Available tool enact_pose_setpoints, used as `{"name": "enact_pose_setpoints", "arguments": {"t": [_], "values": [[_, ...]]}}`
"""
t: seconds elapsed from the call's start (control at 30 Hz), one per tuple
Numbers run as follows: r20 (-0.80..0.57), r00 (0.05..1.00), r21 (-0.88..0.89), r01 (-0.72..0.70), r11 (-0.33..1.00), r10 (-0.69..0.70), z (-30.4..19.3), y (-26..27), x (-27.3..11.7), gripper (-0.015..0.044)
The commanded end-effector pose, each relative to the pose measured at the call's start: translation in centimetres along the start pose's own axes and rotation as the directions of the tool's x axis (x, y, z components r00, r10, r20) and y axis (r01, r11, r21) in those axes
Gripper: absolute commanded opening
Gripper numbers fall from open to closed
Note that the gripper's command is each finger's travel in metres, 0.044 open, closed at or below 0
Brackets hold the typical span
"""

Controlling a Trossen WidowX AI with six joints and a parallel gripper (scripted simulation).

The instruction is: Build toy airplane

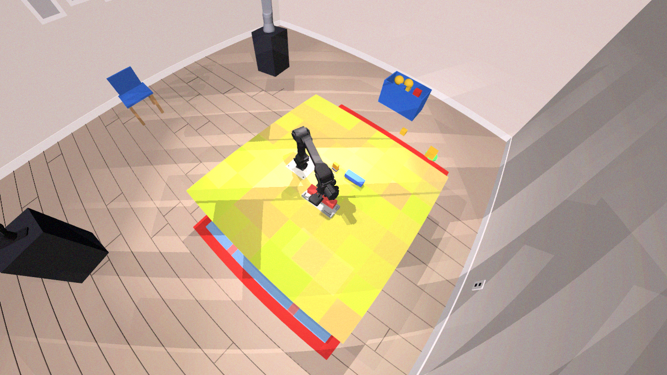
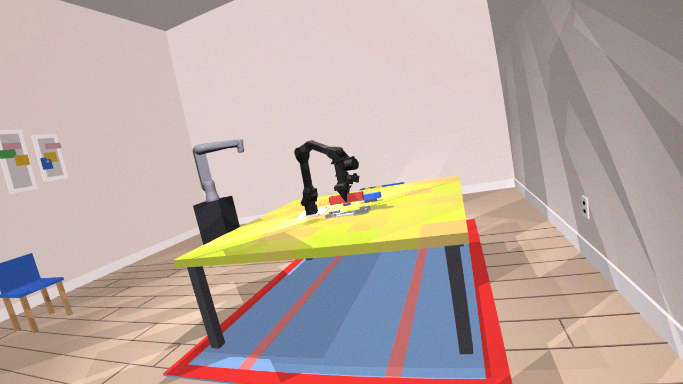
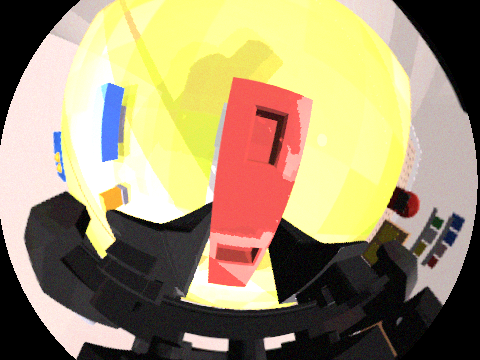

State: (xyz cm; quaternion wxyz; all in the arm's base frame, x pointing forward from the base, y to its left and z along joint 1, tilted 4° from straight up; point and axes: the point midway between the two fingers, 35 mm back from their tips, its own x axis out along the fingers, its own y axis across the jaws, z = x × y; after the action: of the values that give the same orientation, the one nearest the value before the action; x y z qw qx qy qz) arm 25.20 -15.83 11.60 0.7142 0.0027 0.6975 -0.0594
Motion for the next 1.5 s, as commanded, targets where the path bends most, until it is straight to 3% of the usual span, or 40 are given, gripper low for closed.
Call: {"name": "enact_pose_setpoints", "arguments": {"t": [0.0,0.1,0.8,1.47], "values": [[-0.005,1.0,-0.005,-0.004,1.0,0.004,-0.2,-0.2,0.3,0.0131],[-0.005,1.0,-0.005,-0.004,1.0,0.004,-0.2,-0.2,0.3,0.0195],[-0.005,1.0,-0.005,-0.004,1.0,0.004,-0.2,-0.2,0.4,0.0195],[-0.005,1.0,-0.005,-0.004,1.0,0.004,-0.2,-0.2,3.5,0.0195]]}}
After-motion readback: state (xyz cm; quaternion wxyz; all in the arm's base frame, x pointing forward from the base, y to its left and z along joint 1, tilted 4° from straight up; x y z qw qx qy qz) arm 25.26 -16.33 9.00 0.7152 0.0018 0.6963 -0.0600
